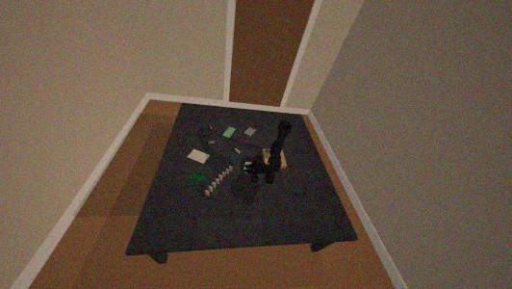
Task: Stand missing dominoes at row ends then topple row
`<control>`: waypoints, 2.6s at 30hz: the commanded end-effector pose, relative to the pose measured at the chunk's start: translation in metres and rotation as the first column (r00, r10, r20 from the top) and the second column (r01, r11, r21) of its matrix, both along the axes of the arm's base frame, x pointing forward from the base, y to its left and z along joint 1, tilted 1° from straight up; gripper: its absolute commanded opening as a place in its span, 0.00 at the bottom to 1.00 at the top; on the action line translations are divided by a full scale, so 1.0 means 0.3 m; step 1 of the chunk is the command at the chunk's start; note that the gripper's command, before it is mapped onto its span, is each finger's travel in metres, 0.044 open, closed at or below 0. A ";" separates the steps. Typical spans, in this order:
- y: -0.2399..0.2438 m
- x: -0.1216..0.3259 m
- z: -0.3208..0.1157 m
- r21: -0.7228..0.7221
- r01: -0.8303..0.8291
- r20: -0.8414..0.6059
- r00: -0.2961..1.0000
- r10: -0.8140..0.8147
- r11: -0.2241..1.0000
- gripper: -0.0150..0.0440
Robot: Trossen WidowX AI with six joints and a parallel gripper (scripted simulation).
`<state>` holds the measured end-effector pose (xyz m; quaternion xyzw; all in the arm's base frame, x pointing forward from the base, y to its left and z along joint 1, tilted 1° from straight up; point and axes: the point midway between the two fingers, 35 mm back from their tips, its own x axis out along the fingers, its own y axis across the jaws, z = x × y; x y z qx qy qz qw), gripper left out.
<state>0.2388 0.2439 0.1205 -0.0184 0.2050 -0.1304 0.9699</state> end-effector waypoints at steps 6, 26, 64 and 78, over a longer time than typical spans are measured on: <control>-0.010 -0.068 0.023 0.010 -0.032 0.259 0.966 0.029 0.999 0.44; -0.022 -0.121 0.047 0.027 -0.061 0.413 0.909 0.044 0.998 0.44; 0.047 -0.098 -0.193 0.039 -0.066 0.400 0.915 0.045 0.997 0.44; 0.035 -0.096 -0.264 0.032 -0.065 0.403 0.914 0.046 0.997 0.44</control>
